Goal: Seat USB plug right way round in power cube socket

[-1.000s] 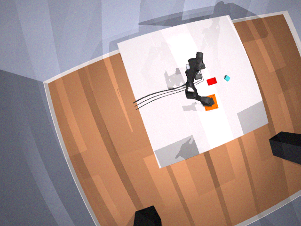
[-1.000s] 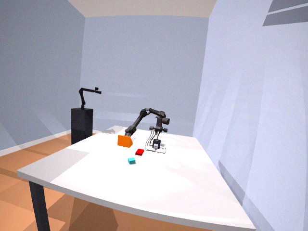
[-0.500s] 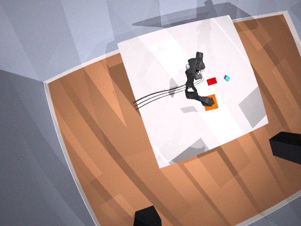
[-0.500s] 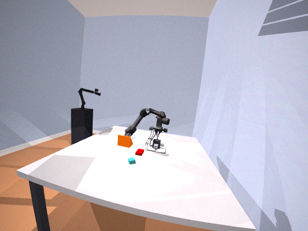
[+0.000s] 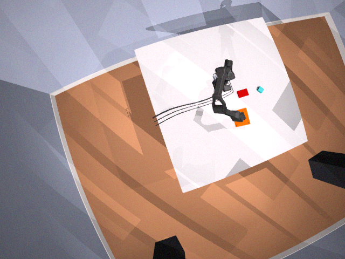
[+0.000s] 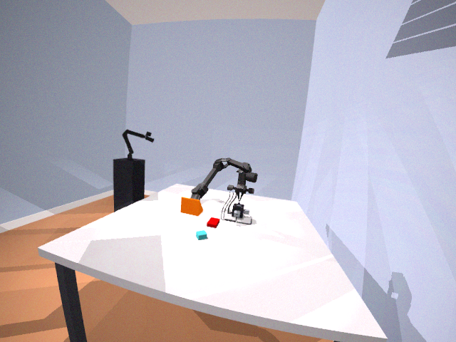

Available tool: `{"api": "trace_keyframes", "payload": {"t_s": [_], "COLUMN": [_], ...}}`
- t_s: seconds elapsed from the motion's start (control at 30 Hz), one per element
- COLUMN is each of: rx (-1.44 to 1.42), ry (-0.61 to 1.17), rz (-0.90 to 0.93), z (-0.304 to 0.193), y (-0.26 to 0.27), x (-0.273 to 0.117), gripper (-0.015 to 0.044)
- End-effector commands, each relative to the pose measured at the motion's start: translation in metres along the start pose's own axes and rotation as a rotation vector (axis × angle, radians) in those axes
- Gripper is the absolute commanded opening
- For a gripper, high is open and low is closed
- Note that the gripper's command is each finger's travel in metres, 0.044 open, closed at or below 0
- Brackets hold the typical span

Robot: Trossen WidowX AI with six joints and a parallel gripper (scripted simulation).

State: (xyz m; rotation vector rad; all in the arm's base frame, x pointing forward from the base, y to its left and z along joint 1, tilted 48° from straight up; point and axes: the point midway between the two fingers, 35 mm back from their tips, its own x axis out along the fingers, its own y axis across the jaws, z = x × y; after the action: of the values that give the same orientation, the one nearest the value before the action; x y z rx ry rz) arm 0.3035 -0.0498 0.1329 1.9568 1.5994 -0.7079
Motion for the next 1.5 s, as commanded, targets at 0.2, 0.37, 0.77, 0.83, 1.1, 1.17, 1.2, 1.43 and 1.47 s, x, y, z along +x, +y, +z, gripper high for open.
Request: {"api": "trace_keyframes", "payload": {"t_s": [0.2, 0.37, 0.77, 0.83, 1.1, 1.17, 1.2, 1.43, 1.47], "rx": [0.001, 0.001, 0.001, 0.001, 0.001, 0.001, 0.001, 0.001, 0.001], "ry": [0.002, 0.002, 0.002, 0.002, 0.002, 0.002, 0.002, 0.002, 0.002], "rz": [0.003, 0.003, 0.003, 0.003, 0.003, 0.003, 0.003, 0.003, 0.003], "z": [-0.0003, -0.0003, -0.0003, -0.0003, -0.0003, -0.0003, -0.0003, -0.0004, -0.0004], "y": [0.0005, 0.0005, 0.0005, 0.0005, 0.0005, 0.0005, 0.0005, 0.0005, 0.0005], "x": [0.0012, 0.0018, 0.0032, 0.0035, 0.0044, 0.0046, 0.0048, 0.0056, 0.0057], "gripper": [0.0000, 0.0000, 0.0000, 0.0000, 0.0000, 0.0000, 0.0000, 0.0000, 0.0000]}}
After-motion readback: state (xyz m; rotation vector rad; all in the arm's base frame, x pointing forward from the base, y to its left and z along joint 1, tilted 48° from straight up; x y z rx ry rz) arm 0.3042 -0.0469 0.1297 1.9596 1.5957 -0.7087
